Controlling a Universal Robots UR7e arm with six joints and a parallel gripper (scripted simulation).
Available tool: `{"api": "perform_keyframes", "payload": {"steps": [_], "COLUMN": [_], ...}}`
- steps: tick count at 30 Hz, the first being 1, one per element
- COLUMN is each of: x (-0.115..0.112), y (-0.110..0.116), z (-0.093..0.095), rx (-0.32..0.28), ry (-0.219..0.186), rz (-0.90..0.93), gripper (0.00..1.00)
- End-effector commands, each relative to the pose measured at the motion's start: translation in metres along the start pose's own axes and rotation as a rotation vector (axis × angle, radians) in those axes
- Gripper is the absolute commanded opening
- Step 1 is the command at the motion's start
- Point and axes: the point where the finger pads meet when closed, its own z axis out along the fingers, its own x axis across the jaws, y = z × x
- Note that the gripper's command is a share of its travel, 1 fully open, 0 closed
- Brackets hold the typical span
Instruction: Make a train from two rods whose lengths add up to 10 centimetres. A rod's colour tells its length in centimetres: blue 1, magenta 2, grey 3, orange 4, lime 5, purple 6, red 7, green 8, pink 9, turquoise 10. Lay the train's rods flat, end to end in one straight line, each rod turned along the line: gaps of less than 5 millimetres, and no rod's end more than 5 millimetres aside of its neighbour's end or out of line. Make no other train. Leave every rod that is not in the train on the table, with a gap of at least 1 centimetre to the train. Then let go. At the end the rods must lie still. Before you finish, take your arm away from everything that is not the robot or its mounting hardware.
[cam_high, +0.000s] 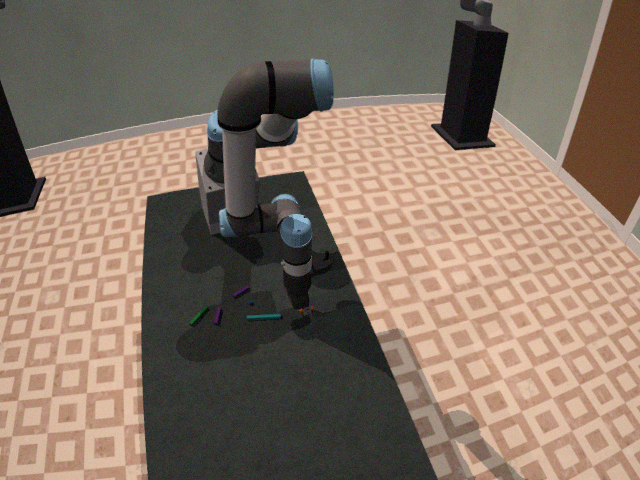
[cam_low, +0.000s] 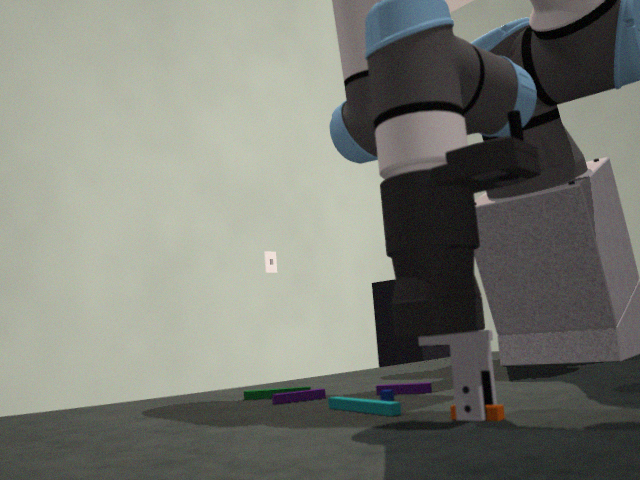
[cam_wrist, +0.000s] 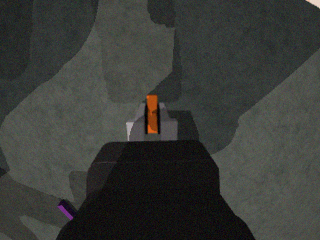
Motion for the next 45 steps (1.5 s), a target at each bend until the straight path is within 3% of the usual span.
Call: {"api": "perform_keyframes", "payload": {"steps": [1, 18, 27, 41, 45], "x": [0.000, 0.000, 0.000, 0.000, 0.000], "y": [0.000, 0.000, 0.000, 0.000, 0.000], "z": [0.000, -0.008, -0.029, -0.083, -0.088], "rx": [0.000, 0.000, 0.000, 0.000, 0.000], "ry": [0.001, 0.001, 0.001, 0.001, 0.001], "rz": [0.000, 0.000, 0.000, 0.000, 0.000], "gripper": [0.24, 0.24, 0.24, 0.24, 0.24]}}
